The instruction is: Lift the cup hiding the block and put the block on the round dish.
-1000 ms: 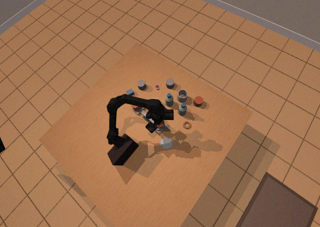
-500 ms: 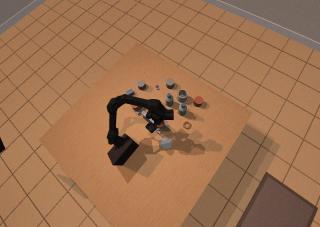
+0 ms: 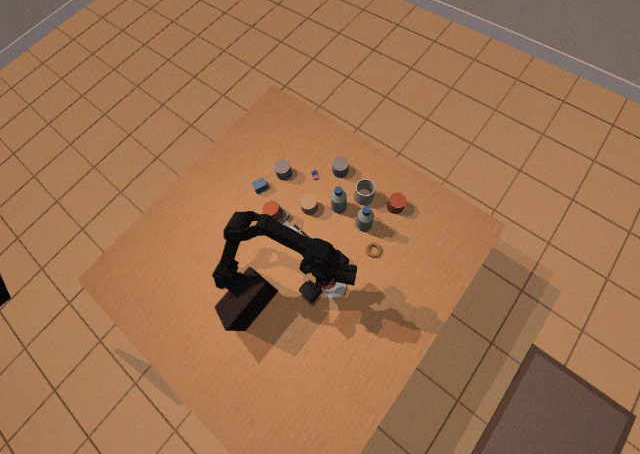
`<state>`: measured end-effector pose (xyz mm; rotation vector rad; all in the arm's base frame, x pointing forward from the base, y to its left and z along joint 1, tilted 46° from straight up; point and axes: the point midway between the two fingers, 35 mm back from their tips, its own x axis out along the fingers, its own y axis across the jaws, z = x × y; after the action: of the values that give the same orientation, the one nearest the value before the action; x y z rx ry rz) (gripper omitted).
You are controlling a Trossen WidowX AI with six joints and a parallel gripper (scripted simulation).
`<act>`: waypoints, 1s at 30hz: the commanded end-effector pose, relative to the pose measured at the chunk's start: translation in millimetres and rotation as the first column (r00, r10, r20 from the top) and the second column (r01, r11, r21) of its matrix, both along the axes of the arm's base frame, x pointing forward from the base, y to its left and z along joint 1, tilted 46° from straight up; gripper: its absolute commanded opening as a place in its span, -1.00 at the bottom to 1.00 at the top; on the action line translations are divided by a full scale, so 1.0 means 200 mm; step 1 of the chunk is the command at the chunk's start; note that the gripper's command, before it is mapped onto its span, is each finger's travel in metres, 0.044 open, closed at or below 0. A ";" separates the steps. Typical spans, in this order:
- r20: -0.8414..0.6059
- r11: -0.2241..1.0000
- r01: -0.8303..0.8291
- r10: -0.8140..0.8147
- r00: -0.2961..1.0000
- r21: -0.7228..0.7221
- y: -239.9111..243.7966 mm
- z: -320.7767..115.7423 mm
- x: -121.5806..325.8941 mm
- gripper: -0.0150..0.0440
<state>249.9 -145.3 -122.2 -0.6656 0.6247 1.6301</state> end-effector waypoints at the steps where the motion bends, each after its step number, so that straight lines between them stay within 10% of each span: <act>1: 0.003 1.000 -0.003 0.003 1.000 -0.005 -0.06 -0.14 -0.13 -0.49; 30: 0.003 1.000 -0.007 0.007 1.000 0.005 0.04 -0.57 -0.46 -0.49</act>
<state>155.3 -137.0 -233.7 -0.6612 0.6132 1.6438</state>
